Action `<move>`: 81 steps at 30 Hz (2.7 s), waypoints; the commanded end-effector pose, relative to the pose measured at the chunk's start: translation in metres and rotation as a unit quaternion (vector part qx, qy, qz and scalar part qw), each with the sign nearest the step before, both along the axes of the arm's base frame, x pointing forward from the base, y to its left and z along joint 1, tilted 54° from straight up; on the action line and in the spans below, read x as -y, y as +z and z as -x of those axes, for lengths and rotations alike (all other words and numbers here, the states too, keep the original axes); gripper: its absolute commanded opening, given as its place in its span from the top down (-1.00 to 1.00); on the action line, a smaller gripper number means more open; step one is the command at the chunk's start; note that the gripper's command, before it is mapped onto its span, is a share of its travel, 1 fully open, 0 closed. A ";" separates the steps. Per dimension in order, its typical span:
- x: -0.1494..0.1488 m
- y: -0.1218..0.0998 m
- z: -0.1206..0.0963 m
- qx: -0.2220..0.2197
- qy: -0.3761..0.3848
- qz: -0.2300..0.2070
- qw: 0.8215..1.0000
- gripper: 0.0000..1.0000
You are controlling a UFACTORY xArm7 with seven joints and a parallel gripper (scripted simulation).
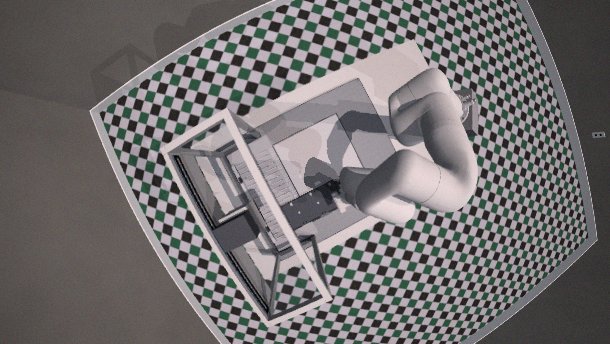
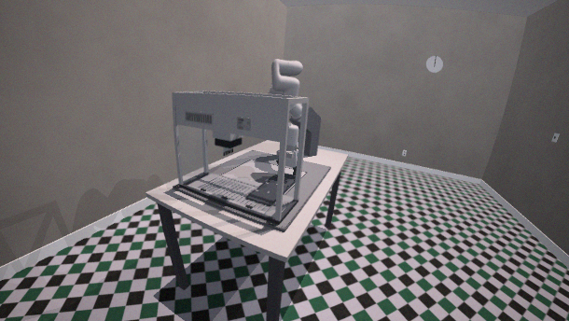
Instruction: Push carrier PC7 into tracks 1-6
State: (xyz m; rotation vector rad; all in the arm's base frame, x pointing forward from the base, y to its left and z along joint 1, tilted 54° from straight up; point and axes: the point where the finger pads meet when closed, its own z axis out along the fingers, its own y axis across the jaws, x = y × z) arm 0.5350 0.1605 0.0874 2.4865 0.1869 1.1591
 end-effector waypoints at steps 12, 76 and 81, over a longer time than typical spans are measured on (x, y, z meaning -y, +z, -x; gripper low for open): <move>-0.005 0.011 -0.009 0.001 0.001 -0.001 1.000 -0.63; -0.018 0.043 -0.039 0.001 0.001 -0.001 1.000 -0.63; -0.018 0.043 -0.039 0.001 0.001 -0.001 1.000 -0.63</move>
